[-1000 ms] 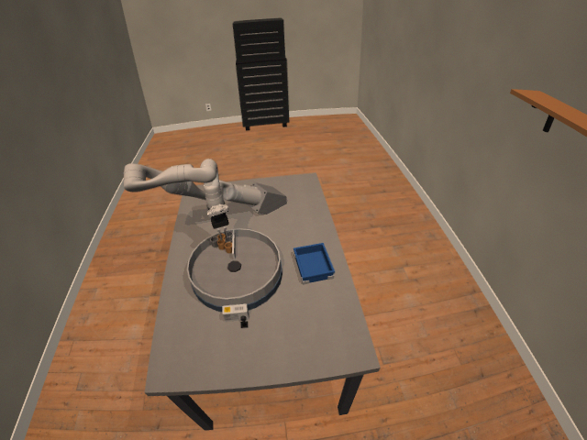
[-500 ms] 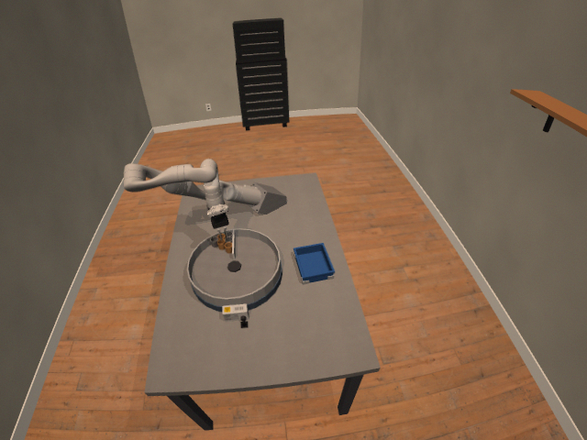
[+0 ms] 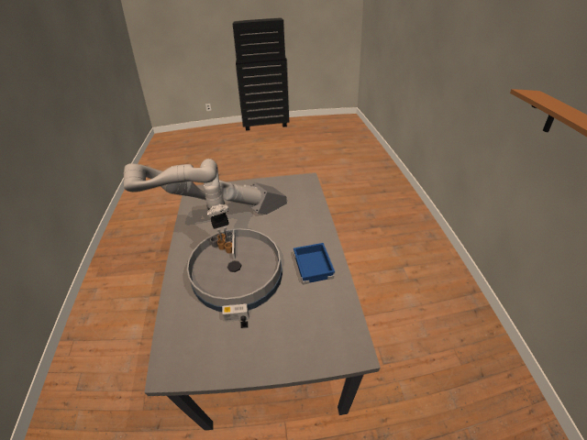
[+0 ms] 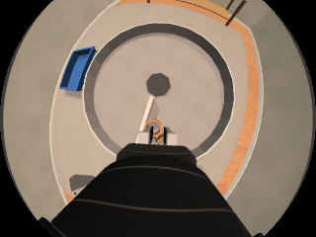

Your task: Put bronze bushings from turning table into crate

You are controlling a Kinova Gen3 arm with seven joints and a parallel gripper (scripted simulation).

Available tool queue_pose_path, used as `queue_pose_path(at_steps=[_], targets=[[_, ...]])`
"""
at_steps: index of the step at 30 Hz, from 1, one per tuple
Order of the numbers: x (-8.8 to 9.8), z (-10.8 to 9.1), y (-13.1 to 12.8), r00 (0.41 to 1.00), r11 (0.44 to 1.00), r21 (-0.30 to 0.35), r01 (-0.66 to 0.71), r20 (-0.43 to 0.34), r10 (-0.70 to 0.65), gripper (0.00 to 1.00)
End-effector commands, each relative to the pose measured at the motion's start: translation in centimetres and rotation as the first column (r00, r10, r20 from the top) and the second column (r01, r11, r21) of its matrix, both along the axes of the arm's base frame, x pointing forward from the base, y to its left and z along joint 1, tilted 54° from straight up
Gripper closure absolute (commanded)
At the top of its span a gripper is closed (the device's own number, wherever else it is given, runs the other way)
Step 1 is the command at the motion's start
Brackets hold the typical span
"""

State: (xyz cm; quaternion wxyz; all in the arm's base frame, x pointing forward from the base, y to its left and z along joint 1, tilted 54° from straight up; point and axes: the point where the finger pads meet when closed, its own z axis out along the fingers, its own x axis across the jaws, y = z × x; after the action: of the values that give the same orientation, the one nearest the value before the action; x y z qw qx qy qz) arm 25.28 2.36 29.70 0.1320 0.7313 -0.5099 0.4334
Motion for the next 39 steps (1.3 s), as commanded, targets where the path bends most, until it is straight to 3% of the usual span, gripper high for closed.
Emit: queue_pose_path(at_steps=[1,39], targets=[[0.0,0.01,0.04,1.0,1.0,0.0,-0.001,0.0,0.001,0.52],[0.0,0.01,0.04,1.0,1.0,0.0,-0.001,0.0,0.001,0.55]])
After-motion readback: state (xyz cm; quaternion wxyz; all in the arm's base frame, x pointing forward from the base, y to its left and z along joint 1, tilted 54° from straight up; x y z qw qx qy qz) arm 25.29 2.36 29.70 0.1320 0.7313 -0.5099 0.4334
